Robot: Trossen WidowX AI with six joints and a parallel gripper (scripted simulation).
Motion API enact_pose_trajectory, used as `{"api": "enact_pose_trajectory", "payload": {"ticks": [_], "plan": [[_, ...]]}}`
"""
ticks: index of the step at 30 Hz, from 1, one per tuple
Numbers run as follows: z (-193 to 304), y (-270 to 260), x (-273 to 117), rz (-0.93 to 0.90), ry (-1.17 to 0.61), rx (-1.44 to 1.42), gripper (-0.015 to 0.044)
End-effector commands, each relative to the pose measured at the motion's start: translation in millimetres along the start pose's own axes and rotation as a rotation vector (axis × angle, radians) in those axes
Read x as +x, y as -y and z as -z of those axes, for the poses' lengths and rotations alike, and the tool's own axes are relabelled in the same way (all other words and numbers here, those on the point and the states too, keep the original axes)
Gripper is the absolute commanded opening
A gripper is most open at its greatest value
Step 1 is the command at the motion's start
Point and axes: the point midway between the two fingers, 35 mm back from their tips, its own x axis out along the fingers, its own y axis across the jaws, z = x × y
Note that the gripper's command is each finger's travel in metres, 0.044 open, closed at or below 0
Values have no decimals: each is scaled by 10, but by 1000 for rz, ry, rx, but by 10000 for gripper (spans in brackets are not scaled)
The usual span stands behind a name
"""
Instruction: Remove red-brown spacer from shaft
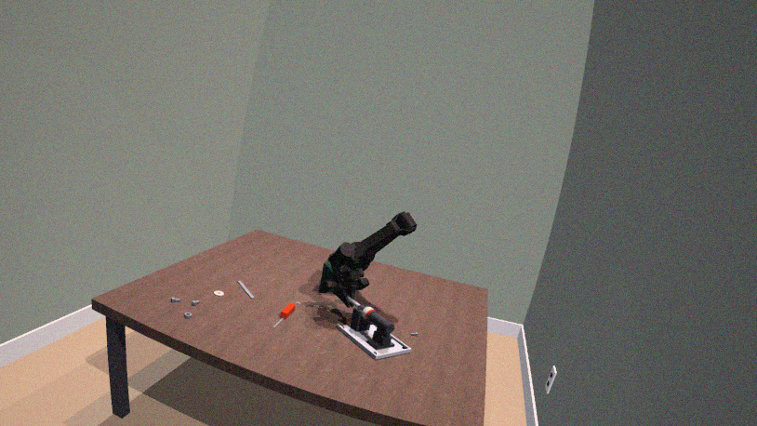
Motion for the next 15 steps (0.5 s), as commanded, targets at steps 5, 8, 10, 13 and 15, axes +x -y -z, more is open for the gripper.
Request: {"api": "enact_pose_trajectory", "payload": {"ticks": [5, 8, 10, 13, 15], "plan": [[10, -3, -12, -3, 1, -2, 0], [13, -3, -14, -3, 1, -2, 0], [14, -3, -16, -3, 1, -2, 0], [16, -3, -18, -3, 1, -2, 0], [18, -3, -20, -3, 1, -2, 0]]}}
